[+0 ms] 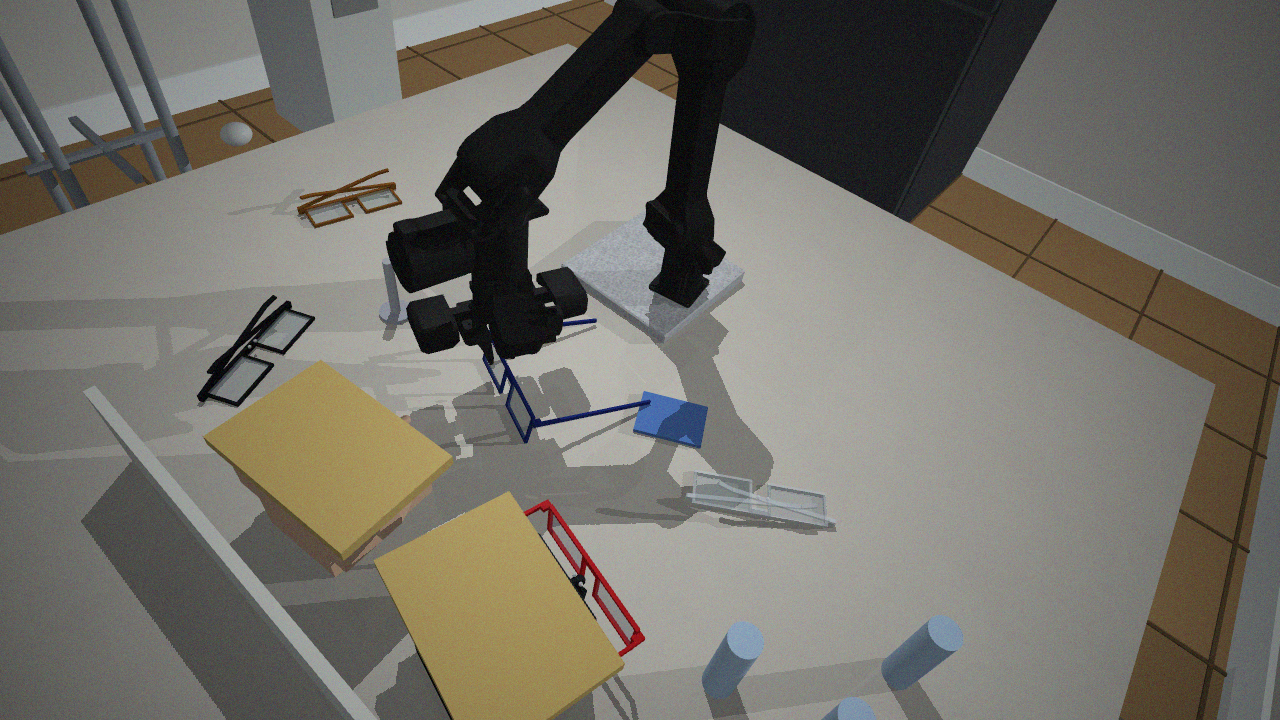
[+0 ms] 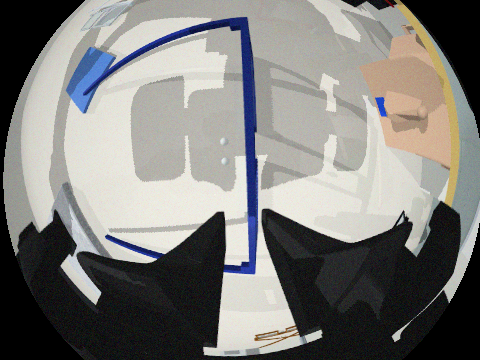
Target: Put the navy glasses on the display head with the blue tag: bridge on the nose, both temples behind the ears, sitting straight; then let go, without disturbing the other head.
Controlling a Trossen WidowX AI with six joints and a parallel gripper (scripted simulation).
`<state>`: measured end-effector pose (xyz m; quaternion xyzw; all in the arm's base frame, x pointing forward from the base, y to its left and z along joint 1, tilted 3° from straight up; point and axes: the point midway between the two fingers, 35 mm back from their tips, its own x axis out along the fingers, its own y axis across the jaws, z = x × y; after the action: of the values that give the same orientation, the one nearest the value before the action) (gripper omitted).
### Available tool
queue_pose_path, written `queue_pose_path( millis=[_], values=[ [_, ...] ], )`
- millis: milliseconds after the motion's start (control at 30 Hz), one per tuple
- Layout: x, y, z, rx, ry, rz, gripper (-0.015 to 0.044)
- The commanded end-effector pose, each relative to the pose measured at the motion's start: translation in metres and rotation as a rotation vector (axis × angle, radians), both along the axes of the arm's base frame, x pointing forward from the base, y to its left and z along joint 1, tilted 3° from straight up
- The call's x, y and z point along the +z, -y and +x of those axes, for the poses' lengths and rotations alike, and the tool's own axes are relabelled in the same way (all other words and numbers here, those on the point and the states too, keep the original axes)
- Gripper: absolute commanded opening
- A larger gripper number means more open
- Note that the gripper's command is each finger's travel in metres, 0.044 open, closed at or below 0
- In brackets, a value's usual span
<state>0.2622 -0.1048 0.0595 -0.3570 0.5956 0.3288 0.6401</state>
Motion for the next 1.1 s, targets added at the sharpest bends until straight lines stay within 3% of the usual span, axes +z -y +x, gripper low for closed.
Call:
queue_pose_path(
  millis=[0, 300, 633, 767, 1067],
  values=[
    [0.001, -0.001, -0.003, -0.004, -0.003, 0.0, 0.0108],
    [0.006, -0.003, -0.006, -0.006, -0.005, 0.0, 0.0108],
    [0.053, 0.002, -0.001, -0.006, -0.004, -0.001, 0.0108],
    [0.045, 0.002, 0.001, -0.009, 0.005, -0.002, 0.02],
    [0.052, -0.002, -0.005, -0.003, -0.005, 0.0, 0.02]
  ],
)
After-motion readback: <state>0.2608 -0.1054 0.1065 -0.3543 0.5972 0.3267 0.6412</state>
